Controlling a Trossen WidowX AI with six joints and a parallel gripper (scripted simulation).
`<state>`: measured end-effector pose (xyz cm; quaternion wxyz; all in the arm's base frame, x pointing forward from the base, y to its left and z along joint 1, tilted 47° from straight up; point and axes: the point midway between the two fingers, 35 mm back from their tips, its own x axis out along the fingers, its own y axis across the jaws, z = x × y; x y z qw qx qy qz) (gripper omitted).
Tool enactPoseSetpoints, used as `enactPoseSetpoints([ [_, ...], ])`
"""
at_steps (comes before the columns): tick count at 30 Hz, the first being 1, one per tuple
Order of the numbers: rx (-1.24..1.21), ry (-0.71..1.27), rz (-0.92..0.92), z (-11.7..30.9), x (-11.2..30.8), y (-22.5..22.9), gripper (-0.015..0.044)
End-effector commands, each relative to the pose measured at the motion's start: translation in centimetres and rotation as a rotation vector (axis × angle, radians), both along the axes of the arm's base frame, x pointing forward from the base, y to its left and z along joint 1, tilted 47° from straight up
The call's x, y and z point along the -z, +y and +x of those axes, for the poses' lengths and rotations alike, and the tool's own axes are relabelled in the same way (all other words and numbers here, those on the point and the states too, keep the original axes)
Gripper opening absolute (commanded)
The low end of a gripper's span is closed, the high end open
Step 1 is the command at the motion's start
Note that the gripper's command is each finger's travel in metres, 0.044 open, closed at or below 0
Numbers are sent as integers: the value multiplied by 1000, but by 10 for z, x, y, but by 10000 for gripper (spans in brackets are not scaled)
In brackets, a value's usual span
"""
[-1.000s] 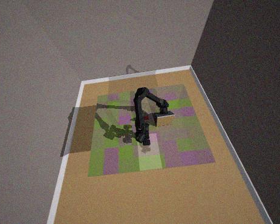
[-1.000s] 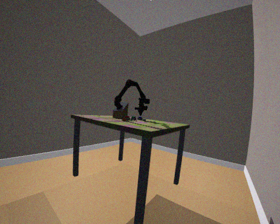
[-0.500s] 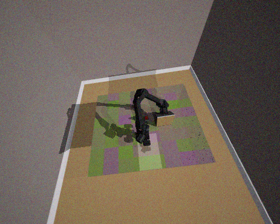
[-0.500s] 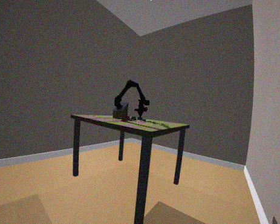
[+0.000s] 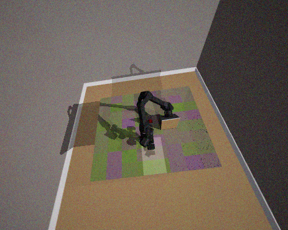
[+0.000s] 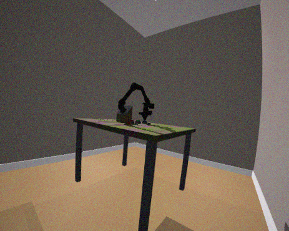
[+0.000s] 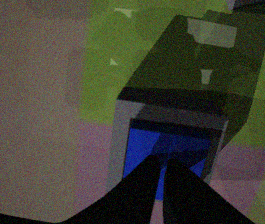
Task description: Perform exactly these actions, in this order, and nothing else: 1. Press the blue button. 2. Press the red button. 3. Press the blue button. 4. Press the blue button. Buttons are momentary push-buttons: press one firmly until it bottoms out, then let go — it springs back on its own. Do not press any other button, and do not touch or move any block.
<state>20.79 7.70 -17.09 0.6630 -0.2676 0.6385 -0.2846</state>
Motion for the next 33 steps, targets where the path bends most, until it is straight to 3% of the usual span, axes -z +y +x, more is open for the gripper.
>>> enactPoseSetpoints([
  [1,-3,6,-8,-1,1,-2,20],
  [15,-3,6,-6,-1,-23,24,20],
  [20,-3,7,-4,-3,-64,67,20],
  [25,-3,8,-3,-1,-72,63,20],
  [33,-6,11,0,0,-154,0,20],
])
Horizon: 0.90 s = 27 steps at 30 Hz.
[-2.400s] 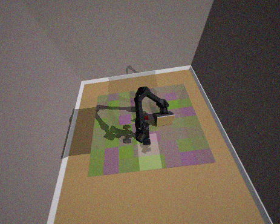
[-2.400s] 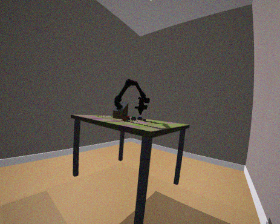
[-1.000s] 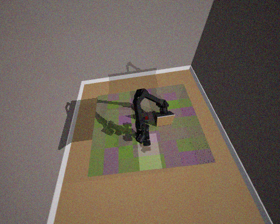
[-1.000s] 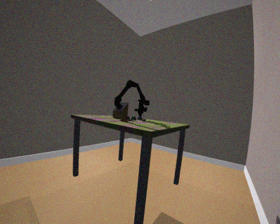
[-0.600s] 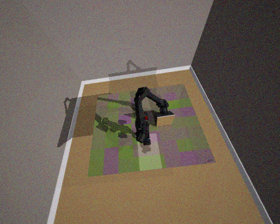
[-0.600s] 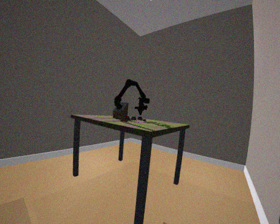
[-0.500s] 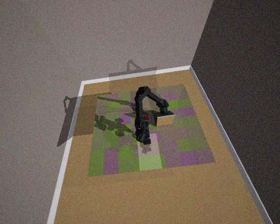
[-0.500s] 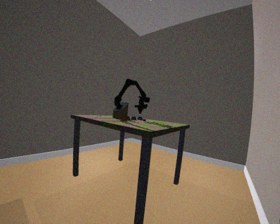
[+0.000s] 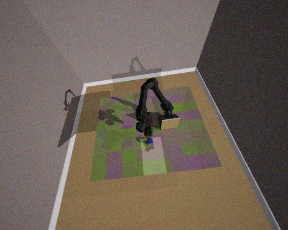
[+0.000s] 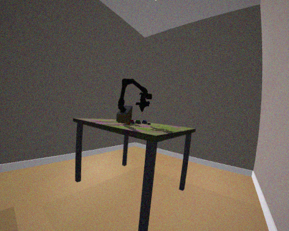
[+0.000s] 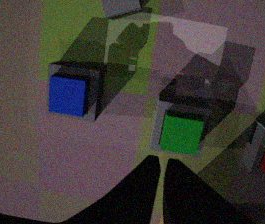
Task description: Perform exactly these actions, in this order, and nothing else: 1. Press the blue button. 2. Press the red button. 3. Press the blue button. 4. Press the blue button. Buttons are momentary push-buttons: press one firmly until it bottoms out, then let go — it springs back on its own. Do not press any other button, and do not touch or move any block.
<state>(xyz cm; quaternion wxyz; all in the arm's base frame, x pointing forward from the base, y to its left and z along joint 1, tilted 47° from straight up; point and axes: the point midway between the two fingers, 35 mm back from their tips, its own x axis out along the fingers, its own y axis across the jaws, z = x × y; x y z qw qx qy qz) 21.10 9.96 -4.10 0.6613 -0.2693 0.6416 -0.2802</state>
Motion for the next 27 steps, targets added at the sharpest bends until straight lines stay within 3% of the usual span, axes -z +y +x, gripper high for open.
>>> enactPoseSetpoints([
  [1,-1,2,-5,-5,-33,-31,20],
  [10,3,3,-21,-38,-82,-99,20],
  [14,2,3,-19,-36,-76,-104,20],
  [19,3,2,-23,-36,-42,-143,20],
  [27,2,3,-23,-36,-36,-148,20],
])
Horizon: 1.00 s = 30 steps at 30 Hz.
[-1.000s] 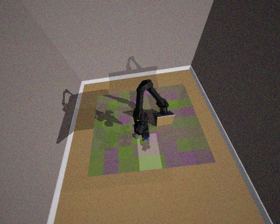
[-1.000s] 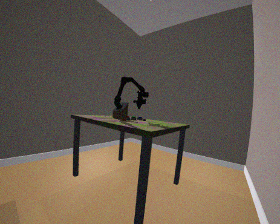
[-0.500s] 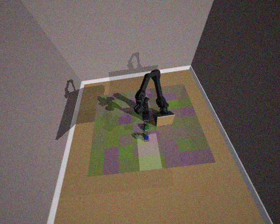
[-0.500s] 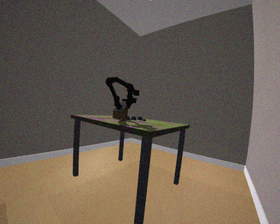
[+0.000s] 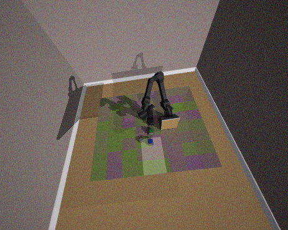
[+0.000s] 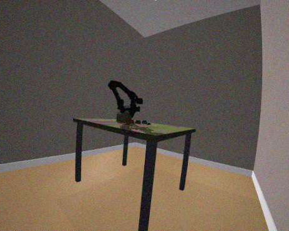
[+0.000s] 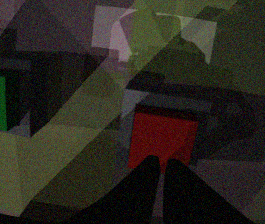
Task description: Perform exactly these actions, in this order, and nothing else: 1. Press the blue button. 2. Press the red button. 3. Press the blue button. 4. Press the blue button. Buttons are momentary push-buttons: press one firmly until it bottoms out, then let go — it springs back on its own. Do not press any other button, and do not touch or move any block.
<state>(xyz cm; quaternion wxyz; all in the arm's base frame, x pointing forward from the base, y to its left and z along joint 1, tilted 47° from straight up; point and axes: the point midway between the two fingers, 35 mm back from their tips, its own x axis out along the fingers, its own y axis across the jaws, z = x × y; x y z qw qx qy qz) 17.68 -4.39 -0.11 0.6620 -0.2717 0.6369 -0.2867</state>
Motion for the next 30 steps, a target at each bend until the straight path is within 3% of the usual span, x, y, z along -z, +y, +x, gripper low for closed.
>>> enactPoseSetpoints([
  [1,0,12,-9,-2,5,-6,20],
  [30,0,12,-12,-2,23,-27,20],
])
